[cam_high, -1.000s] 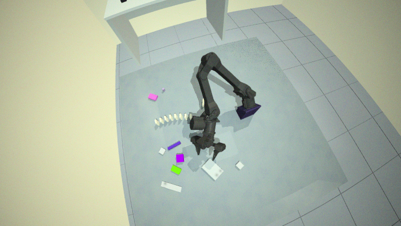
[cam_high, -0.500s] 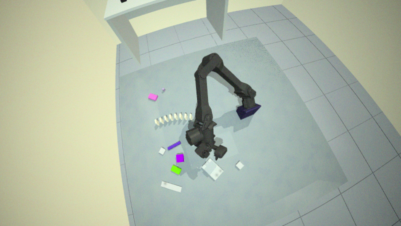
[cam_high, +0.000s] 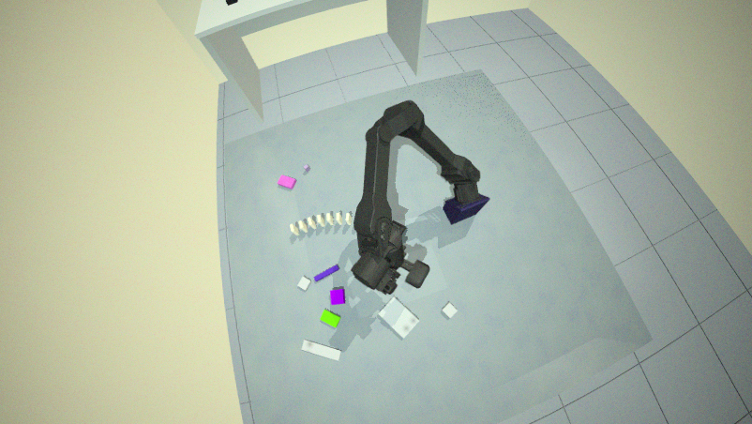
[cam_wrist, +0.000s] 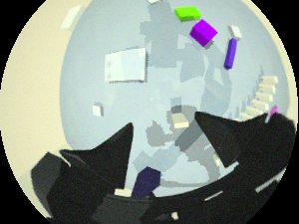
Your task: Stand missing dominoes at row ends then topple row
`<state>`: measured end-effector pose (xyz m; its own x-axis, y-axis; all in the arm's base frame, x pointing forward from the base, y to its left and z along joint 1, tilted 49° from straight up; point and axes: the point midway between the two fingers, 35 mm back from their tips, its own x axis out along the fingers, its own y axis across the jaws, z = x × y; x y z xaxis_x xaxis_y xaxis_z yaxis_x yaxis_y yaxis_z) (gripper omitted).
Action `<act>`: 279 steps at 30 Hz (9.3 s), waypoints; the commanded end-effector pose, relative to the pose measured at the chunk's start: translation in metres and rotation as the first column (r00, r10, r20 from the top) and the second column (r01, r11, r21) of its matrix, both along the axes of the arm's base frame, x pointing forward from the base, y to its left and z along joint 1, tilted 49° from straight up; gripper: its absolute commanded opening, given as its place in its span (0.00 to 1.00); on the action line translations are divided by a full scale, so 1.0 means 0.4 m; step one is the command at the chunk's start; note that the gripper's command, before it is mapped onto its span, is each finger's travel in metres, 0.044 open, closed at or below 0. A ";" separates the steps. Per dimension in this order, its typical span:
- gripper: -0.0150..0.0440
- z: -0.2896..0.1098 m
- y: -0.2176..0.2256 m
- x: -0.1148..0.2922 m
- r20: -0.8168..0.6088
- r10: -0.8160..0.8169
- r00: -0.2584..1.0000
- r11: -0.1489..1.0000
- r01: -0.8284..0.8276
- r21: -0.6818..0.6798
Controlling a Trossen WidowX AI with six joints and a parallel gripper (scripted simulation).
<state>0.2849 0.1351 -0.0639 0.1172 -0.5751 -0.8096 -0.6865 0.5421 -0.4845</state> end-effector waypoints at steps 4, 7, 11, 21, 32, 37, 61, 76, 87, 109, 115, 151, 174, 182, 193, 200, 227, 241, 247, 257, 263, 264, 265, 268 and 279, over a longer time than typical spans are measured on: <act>1.00 0.103 -0.002 -0.011 0.005 0.022 1.000 0.975 -0.020 -0.221; 1.00 0.103 -0.002 -0.011 0.005 0.022 1.000 0.975 -0.020 -0.221; 1.00 0.100 -0.004 -0.010 0.005 0.021 1.000 0.975 -0.020 -0.221; 1.00 -0.004 -0.123 0.012 0.006 0.021 1.000 0.975 -0.020 -0.223; 1.00 -0.026 -0.149 0.016 0.006 0.021 1.000 0.974 -0.019 -0.224; 0.87 -0.028 -0.151 0.017 0.006 0.021 1.000 0.974 -0.019 -0.224; 0.44 0.058 -0.035 0.014 0.005 0.022 1.000 0.977 -0.021 -0.214; 0.44 0.241 0.067 -0.005 0.132 -0.100 0.986 0.975 0.123 -0.184; 0.44 0.488 -0.149 0.063 0.627 -0.633 0.454 0.704 0.675 0.221; 0.44 0.394 -0.245 0.096 0.623 -0.641 0.448 0.697 0.680 0.228; 0.44 0.346 -0.300 0.106 0.624 -0.639 0.450 0.700 0.677 0.228; 1.00 0.278 -0.391 0.107 0.631 -0.630 0.452 0.705 0.675 0.220; 1.00 0.492 -0.185 0.052 0.563 -0.553 0.614 0.788 0.605 0.114; 1.00 0.498 -0.302 0.004 0.216 -0.178 0.960 0.964 0.214 -0.158; 1.00 0.490 -0.425 -0.077 -0.297 0.270 0.916 0.912 -0.343 -0.227; 1.00 0.489 -0.429 -0.081 -0.327 0.292 0.899 0.901 -0.373 -0.222; 1.00 0.382 -0.549 -0.054 -0.326 0.291 0.899 0.900 -0.373 -0.225; 1.00 0.358 -0.576 -0.049 -0.326 0.291 0.899 0.900 -0.373 -0.225; 0.87 0.358 -0.576 -0.049 -0.326 0.291 0.899 0.900 -0.373 -0.225; 0.42 0.358 -0.576 -0.049 -0.326 0.291 0.899 0.900 -0.373 -0.225; 0.30 0.358 -0.576 -0.049 -0.326 0.291 0.899 0.900 -0.373 -0.225; 0.30 0.358 -0.576 -0.049 -0.326 0.291 0.899 0.900 -0.373 -0.225; 0.30 0.358 -0.576 -0.049 -0.326 0.291 0.899 0.900 -0.373 -0.225; 0.30 0.358 -0.576 -0.049 -0.326 0.291 0.899 0.900 -0.373 -0.225; 0.30 0.553 -0.373 -0.109 -0.328 0.292 0.898 0.901 -0.374 -0.221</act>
